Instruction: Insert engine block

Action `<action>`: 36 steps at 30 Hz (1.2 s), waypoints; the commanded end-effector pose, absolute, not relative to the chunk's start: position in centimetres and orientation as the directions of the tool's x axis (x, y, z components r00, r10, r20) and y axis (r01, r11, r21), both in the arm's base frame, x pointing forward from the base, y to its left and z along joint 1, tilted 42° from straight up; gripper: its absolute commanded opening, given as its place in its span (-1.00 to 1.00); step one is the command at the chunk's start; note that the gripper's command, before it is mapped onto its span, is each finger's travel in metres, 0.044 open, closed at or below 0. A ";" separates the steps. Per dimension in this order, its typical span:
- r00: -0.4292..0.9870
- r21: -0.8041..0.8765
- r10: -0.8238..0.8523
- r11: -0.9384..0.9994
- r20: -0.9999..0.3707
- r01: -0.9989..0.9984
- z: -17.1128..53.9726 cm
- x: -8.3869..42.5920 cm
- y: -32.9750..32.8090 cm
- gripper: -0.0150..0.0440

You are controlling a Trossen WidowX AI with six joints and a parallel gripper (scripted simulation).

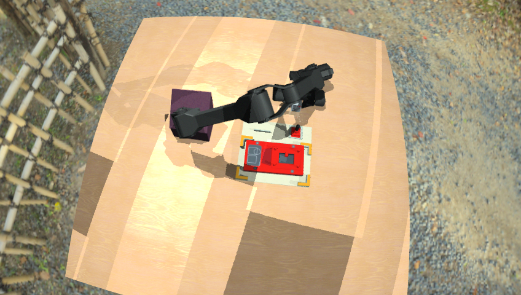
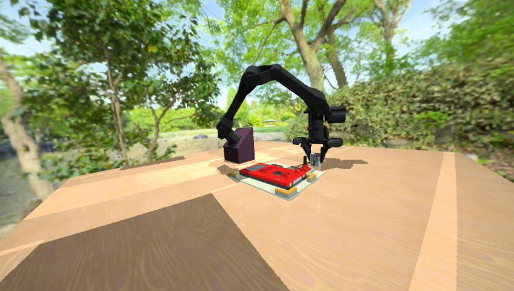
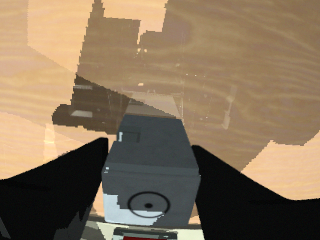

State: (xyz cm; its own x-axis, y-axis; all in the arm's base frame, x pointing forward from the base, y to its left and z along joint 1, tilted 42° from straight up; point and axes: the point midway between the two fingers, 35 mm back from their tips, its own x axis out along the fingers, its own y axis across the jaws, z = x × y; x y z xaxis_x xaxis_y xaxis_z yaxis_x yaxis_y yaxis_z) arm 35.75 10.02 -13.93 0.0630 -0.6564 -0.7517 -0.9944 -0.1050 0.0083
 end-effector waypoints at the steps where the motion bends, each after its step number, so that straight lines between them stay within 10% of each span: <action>1: 0.064 0.011 -0.658 -0.110 -0.750 -0.994 -14.0 35.8 9.9 -0.09; 10: 0.064 0.011 -0.658 -0.110 -0.750 -0.994 -13.8 35.8 10.1 -0.49; 36: 0.065 0.010 -0.651 -0.111 -0.756 -0.994 -7.9 35.8 15.6 -0.49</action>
State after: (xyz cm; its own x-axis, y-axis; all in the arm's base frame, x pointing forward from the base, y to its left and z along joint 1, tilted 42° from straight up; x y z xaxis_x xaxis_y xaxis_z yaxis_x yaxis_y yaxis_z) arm 35.83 14.77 -8.88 0.0646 -0.6552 -0.7527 -0.9931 -0.1162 0.0159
